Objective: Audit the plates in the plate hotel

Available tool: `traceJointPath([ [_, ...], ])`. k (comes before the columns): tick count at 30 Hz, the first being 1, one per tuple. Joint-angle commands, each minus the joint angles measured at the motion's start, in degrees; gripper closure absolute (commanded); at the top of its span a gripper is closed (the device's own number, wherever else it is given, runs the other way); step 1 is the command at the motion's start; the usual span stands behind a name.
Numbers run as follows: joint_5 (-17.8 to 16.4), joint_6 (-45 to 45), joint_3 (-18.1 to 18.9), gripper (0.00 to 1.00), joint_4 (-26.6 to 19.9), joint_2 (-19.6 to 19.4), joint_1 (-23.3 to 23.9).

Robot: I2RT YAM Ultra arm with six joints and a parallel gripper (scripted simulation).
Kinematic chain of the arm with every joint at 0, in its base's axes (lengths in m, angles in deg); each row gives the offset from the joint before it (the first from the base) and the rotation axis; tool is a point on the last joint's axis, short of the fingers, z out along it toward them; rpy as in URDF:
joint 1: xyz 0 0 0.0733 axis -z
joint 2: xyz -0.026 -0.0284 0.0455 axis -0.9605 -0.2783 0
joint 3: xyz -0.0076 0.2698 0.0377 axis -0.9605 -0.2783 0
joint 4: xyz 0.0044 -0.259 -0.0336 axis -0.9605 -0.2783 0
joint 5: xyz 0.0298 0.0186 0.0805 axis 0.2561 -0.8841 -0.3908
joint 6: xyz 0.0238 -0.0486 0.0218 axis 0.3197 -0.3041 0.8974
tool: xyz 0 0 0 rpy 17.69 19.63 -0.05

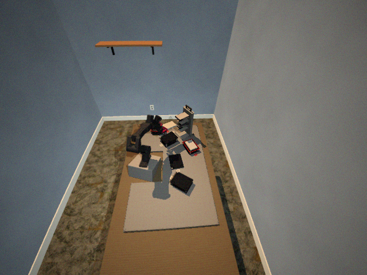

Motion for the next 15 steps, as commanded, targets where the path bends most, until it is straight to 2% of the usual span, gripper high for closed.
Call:
traceJointPath([
  [1,-1.5,-1.0,2.0,0.14,2.1,-0.9,1.6],
  [3,-1.5,-1.0,2.0,0.14,2.1,-0.9,1.6],
  [4,-2.0,-1.2,2.1,0.14,2.3,0.7,2.1],
  [6,-2.7,-1.4,2.2,0.14,2.7,-1.5,2.8],
  [15,-5.6,-2.4,3.1,0.14,4.2,-3.2,5.9],
])
